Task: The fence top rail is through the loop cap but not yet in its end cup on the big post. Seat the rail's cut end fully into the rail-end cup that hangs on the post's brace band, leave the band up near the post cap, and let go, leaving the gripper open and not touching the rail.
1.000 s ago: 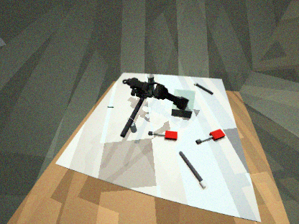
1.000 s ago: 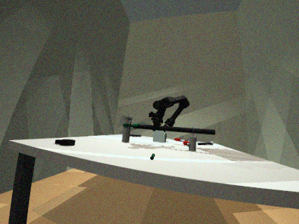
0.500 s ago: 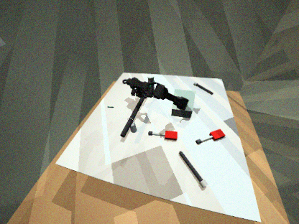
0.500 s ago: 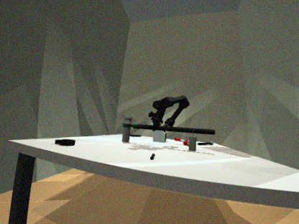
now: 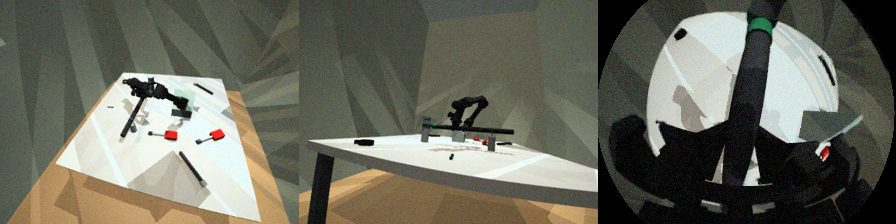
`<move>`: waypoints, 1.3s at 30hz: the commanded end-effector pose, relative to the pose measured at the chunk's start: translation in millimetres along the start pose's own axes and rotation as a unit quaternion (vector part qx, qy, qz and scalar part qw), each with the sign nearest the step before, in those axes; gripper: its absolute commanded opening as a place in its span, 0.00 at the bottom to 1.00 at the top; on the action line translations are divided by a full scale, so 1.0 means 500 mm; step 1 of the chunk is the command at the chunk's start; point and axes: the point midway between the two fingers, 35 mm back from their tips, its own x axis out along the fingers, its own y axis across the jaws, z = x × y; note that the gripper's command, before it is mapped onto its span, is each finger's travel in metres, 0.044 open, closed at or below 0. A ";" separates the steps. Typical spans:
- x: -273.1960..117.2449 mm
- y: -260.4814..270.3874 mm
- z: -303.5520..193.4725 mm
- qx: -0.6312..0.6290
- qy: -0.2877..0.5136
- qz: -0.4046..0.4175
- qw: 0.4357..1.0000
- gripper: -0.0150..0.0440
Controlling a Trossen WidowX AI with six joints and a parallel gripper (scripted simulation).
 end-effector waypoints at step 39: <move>0.004 -0.001 0.006 0.001 0.003 0.000 1.000 0.25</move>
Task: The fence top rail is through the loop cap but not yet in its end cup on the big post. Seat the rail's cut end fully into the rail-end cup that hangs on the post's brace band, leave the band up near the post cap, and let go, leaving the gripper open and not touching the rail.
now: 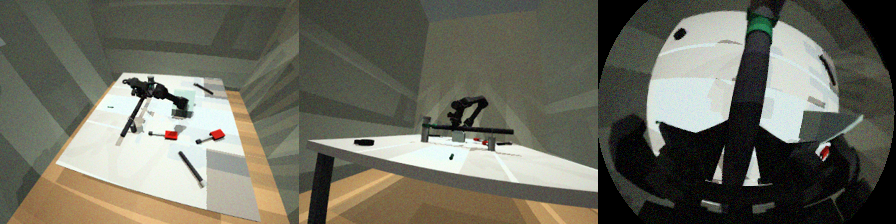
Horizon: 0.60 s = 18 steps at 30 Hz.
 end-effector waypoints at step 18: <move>0.003 -0.001 0.024 0.000 -0.001 0.000 1.000 0.25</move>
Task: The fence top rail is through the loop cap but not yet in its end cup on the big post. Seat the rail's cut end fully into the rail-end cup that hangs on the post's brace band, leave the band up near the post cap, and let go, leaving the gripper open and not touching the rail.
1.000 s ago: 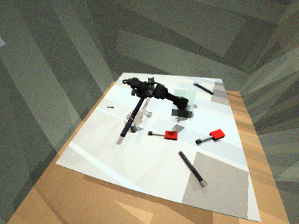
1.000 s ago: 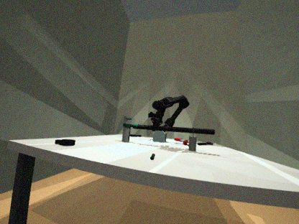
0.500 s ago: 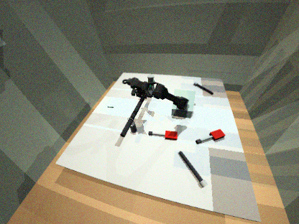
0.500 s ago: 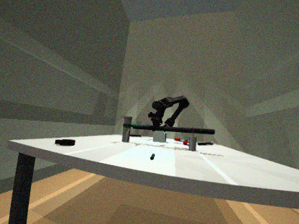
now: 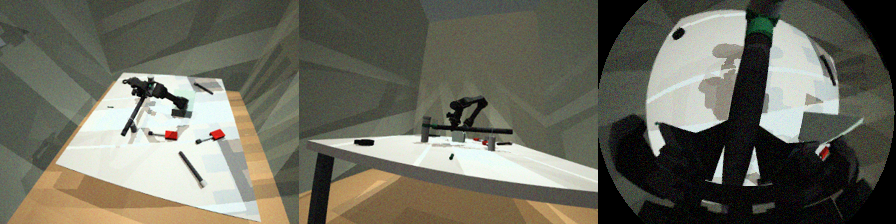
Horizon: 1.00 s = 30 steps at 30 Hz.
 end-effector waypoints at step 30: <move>-0.007 -0.005 0.045 0.001 -0.007 0.002 1.000 0.25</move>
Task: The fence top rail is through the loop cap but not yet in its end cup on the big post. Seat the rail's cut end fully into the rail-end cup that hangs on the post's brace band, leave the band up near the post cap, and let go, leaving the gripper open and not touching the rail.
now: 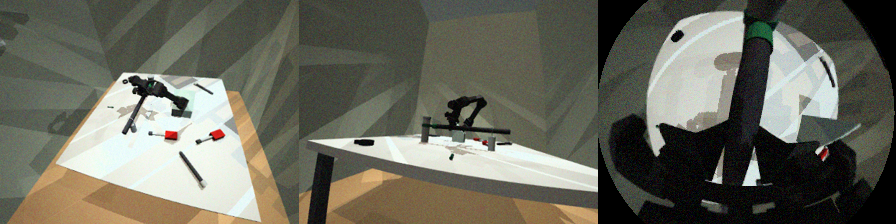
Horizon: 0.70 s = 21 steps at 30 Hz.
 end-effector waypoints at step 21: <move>0.006 0.000 0.018 0.000 0.000 -0.001 1.000 0.25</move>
